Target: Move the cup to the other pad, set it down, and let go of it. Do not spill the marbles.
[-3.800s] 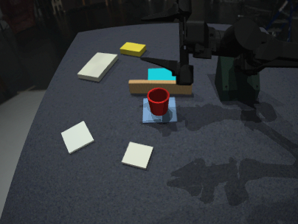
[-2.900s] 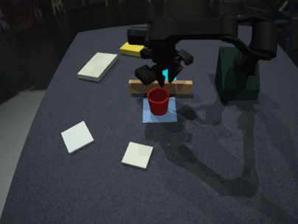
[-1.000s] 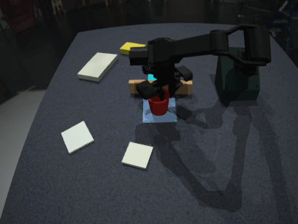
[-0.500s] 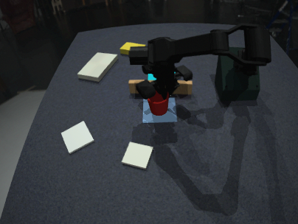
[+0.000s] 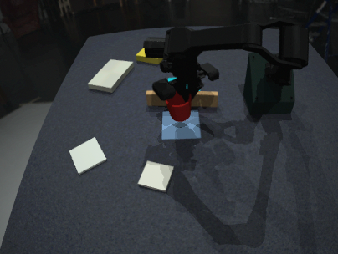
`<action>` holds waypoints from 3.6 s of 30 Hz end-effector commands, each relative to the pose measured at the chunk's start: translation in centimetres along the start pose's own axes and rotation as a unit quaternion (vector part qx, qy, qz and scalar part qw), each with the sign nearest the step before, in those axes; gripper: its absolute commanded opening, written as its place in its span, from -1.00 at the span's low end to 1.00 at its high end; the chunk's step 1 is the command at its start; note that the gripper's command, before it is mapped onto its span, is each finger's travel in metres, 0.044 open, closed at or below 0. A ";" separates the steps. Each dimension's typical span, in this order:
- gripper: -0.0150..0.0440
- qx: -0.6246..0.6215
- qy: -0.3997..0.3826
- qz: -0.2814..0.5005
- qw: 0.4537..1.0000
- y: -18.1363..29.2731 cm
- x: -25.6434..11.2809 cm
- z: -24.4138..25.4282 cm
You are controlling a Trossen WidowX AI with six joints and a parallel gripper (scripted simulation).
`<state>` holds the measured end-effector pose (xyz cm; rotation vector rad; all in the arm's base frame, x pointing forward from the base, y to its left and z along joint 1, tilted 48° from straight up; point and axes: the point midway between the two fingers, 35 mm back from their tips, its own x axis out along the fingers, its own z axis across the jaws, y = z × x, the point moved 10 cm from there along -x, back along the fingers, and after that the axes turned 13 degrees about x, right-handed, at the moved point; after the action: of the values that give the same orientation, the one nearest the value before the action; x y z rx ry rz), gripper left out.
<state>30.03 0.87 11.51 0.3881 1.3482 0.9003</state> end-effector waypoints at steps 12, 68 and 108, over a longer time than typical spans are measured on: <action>-0.49 -0.003 0.000 0.000 1.000 -0.1 -3.7 -0.2; -0.49 -0.003 0.000 -0.003 1.000 -9.6 -4.0 -4.0; -0.49 -0.004 0.001 -0.005 1.000 -16.8 -3.6 -7.1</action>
<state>28.96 -14.24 0.69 0.3815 1.3437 0.8949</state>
